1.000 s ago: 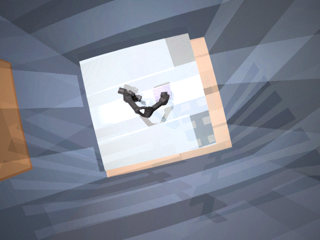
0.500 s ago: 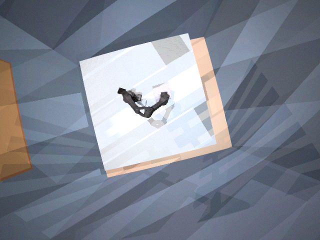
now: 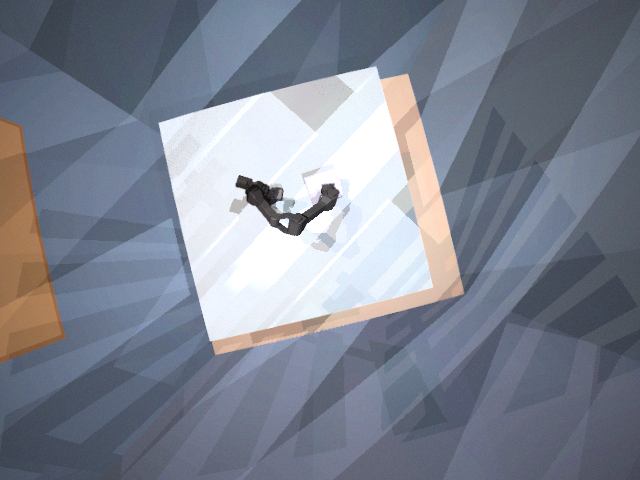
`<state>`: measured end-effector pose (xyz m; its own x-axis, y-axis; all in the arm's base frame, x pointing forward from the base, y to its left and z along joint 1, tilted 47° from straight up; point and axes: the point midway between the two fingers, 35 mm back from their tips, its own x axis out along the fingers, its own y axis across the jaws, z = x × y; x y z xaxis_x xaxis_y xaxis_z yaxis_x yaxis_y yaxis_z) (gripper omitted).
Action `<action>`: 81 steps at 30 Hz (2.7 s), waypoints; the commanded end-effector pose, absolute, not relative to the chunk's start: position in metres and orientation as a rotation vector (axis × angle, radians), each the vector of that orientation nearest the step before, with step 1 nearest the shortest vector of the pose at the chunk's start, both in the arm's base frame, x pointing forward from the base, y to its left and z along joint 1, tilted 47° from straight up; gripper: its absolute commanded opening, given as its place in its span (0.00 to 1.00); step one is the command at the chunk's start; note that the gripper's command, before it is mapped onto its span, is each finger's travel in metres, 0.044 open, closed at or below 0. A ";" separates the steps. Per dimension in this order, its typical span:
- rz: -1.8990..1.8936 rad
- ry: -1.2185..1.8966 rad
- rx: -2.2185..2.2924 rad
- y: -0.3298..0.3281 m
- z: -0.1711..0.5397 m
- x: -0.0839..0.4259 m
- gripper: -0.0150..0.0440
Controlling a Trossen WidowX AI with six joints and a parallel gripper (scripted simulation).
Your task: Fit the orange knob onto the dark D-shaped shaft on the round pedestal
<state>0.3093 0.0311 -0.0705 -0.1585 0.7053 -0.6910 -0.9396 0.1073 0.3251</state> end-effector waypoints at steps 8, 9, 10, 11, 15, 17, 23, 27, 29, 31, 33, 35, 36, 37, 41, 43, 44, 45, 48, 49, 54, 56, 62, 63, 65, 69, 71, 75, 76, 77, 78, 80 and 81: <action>1.492 0.891 -0.348 0.029 -0.067 0.312 0.25; 1.492 0.891 -0.348 0.029 -0.067 0.312 0.25; 1.496 0.885 -0.355 0.029 -0.067 0.312 0.25; 1.504 0.872 -0.367 0.029 -0.067 0.312 0.25; 1.571 0.767 -0.472 0.029 -0.067 0.312 0.25; 1.589 0.736 -0.501 0.029 -0.068 0.311 0.25; 1.589 0.736 -0.501 0.030 -0.071 0.310 0.25; 1.589 0.736 -0.501 0.031 -0.071 0.311 0.25; 1.589 0.736 -0.501 0.032 -0.070 0.311 0.25; 1.589 0.736 -0.501 0.032 -0.070 0.311 0.25; 1.589 0.736 -0.501 0.032 -0.070 0.311 0.25; 1.589 0.736 -0.501 0.032 -0.070 0.311 0.25; 1.589 0.736 -0.501 0.032 -0.070 0.311 0.25; 1.589 0.736 -0.501 0.031 -0.069 0.311 0.25; 1.589 0.736 -0.501 0.030 -0.067 0.312 0.25; 1.593 0.729 -0.508 0.030 -0.066 0.312 0.25; 1.601 0.716 -0.520 0.030 -0.066 0.312 0.25; 1.613 0.694 -0.541 0.030 -0.066 0.312 0.25; 1.659 0.605 -0.624 0.029 -0.067 0.312 0.25; 1.671 0.580 -0.646 0.029 -0.067 0.311 0.25; 1.675 0.572 -0.653 0.030 -0.070 0.311 0.25; 1.675 0.572 -0.653 0.031 -0.071 0.311 0.25; 1.675 0.572 -0.653 0.032 -0.070 0.311 0.25; 1.675 0.572 -0.653 0.032 -0.070 0.311 0.25; 1.675 0.572 -0.653 0.032 -0.070 0.311 0.25; 1.675 0.572 -0.653 0.032 -0.070 0.311 0.25; 1.675 0.572 -0.653 0.031 -0.068 0.311 0.25; 1.675 0.572 -0.653 0.029 -0.066 0.311 0.25; 1.679 0.565 -0.660 0.029 -0.066 0.311 0.25; 1.685 0.551 -0.672 0.029 -0.066 0.311 0.25; 1.696 0.528 -0.693 0.029 -0.066 0.311 0.25; 1.721 0.469 -0.744 0.029 -0.067 0.311 0.25; 1.736 0.433 -0.775 0.029 -0.067 0.311 0.25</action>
